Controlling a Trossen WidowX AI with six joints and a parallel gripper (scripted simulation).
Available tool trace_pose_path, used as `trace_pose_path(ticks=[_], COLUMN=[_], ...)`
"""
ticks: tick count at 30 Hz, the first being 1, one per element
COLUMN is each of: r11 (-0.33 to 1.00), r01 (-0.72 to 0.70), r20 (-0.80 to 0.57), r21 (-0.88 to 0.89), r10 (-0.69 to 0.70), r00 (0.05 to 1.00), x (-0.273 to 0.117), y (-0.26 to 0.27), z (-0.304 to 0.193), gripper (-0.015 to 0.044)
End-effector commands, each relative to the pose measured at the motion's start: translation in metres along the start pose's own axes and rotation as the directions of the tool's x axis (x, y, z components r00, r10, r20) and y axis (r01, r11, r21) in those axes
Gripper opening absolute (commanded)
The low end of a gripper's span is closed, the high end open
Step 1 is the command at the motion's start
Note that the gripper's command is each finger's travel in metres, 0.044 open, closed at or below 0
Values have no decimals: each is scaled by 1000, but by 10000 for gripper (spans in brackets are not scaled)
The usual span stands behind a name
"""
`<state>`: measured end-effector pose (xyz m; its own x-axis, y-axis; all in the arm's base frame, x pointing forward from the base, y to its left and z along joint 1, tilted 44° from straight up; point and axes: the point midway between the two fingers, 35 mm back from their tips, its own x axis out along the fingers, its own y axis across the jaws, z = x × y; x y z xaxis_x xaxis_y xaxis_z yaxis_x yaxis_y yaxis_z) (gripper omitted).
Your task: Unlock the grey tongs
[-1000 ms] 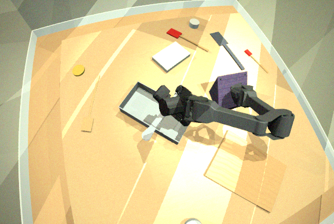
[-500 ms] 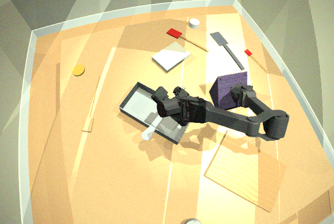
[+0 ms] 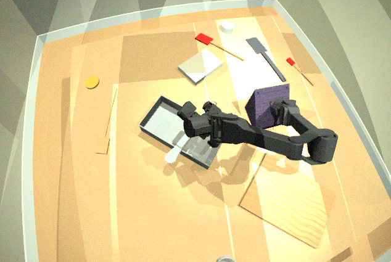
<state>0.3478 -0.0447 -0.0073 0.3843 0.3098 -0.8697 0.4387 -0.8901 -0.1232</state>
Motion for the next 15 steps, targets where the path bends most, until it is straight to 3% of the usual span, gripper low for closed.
trace_pose_path(ticks=[1,5,12,15], r11=[1000,1000,1000,1000], r01=[-1,-1,-1,-2], r20=[0,0,2,6], r21=[-1,-1,0,1], r10=[1,1,1,2], r00=[1000,1000,1000,1000], x=[0,0,-7,-32], y=[0,0,5,20], z=[0,0,-1,-2], gripper=[56,29,-150,-150])
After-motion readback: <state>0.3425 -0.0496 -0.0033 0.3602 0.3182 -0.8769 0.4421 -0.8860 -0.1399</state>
